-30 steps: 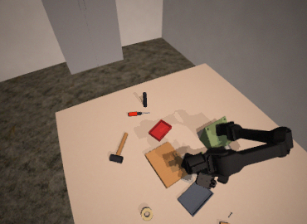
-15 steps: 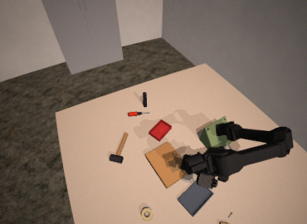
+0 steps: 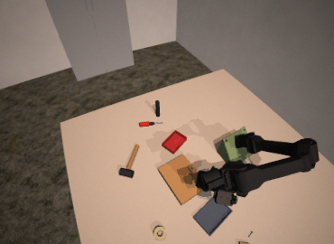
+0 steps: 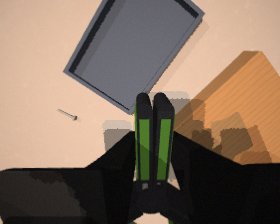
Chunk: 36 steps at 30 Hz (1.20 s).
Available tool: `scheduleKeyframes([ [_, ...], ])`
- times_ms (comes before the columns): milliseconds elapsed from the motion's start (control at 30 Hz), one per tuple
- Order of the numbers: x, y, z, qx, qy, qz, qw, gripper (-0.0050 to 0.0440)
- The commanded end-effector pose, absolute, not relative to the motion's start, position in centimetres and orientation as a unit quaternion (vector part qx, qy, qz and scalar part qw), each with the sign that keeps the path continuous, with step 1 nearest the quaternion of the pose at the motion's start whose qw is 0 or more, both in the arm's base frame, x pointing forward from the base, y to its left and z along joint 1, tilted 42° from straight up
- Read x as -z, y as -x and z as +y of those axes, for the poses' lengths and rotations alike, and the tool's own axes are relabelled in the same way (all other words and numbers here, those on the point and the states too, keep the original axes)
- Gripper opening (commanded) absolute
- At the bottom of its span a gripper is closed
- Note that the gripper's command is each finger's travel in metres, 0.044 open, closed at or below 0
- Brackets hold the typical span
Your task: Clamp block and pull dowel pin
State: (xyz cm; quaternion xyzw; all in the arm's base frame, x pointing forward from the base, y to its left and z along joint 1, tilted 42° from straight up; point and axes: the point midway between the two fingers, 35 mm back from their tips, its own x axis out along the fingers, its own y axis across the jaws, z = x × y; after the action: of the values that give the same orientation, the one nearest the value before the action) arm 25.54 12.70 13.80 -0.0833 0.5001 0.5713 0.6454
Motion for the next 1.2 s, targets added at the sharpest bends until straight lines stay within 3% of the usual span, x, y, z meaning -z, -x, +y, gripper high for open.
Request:
scheduleKeyframes([
  [0, -13.4, -25.4, 12.8, -0.577, 0.093, 0.495, 0.643, 0.0],
  [1167, -11.9, -25.3, 13.8, -0.625, 0.159, 0.433, 0.63, 0.0],
])
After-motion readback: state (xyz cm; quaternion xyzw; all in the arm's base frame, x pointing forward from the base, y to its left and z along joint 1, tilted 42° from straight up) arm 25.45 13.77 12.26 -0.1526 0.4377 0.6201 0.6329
